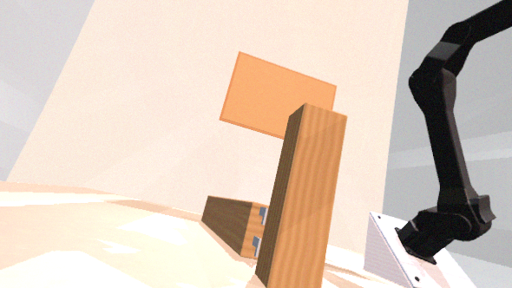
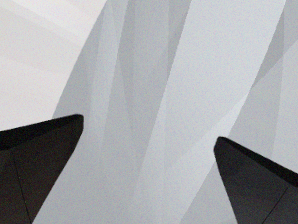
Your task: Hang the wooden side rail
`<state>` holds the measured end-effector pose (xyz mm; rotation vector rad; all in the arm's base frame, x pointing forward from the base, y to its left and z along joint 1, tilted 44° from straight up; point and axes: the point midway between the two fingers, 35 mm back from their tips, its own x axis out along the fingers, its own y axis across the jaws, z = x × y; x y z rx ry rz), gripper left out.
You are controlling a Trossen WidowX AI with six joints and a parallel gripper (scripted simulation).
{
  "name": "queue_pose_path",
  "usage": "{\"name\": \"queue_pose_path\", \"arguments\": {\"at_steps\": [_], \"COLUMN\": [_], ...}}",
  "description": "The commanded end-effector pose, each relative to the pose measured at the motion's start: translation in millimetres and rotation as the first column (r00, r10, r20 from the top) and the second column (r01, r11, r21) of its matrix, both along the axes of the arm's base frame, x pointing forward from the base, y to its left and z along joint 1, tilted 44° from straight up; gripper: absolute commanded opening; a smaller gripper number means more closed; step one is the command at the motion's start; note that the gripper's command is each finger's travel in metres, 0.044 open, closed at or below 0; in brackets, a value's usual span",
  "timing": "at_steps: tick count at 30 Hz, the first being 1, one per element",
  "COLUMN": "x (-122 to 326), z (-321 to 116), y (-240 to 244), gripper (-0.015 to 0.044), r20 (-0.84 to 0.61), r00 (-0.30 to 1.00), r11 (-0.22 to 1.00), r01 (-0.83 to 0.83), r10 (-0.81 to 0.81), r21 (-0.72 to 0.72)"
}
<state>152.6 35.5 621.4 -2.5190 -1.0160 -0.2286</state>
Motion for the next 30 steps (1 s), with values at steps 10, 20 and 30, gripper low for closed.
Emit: {"name": "queue_pose_path", "arguments": {"at_steps": [10,20,30], "x": [-36.8,-56.9,-39.6], "z": [15.0,6.0,-29.7], "y": [23.4,81.5,139.7], "gripper": [0.044,0.044,0.044], "r20": [0.268,0.526,0.648], "r00": [0.951,0.828,0.753], "r11": [0.985,0.937,0.861], "r01": [0.168,0.315,0.399], "r10": [-0.153,-0.195,-0.112], "r21": [-0.035,-0.148,-0.315]}}
